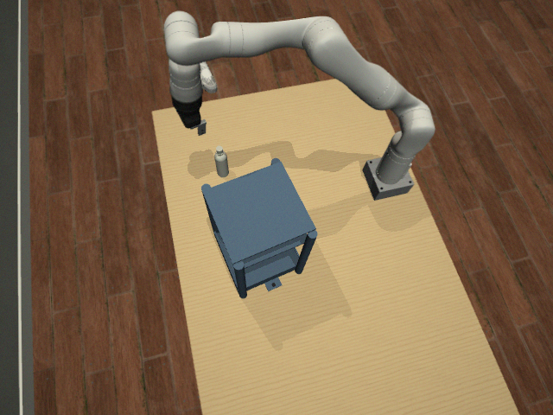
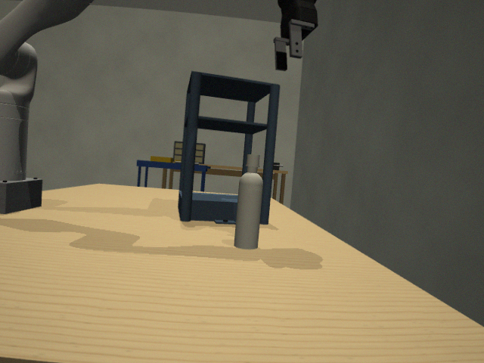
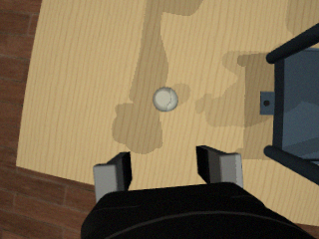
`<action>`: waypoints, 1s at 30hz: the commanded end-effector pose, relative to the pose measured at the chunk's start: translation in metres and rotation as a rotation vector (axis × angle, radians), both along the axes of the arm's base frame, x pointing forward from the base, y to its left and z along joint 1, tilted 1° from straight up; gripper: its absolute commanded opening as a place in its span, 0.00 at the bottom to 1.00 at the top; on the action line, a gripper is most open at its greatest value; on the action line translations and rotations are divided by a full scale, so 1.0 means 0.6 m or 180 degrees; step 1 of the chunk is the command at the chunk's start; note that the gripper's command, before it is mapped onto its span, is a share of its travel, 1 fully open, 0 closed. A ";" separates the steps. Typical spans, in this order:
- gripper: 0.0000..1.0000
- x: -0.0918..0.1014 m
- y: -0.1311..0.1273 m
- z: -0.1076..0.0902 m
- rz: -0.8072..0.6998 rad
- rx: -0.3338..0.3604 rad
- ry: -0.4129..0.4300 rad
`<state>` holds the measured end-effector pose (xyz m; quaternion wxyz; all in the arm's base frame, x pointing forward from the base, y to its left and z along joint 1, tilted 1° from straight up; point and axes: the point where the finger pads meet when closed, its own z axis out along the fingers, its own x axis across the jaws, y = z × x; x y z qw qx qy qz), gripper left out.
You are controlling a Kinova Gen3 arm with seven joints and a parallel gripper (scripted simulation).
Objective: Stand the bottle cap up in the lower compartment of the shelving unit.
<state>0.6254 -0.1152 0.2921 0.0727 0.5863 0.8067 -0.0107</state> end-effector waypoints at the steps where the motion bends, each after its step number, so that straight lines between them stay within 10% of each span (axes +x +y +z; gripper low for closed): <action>1: 1.00 -0.002 -0.001 0.008 0.0000 0.0025 -0.0013; 30: 1.00 -0.033 -0.017 0.024 -0.0112 0.0125 0.0099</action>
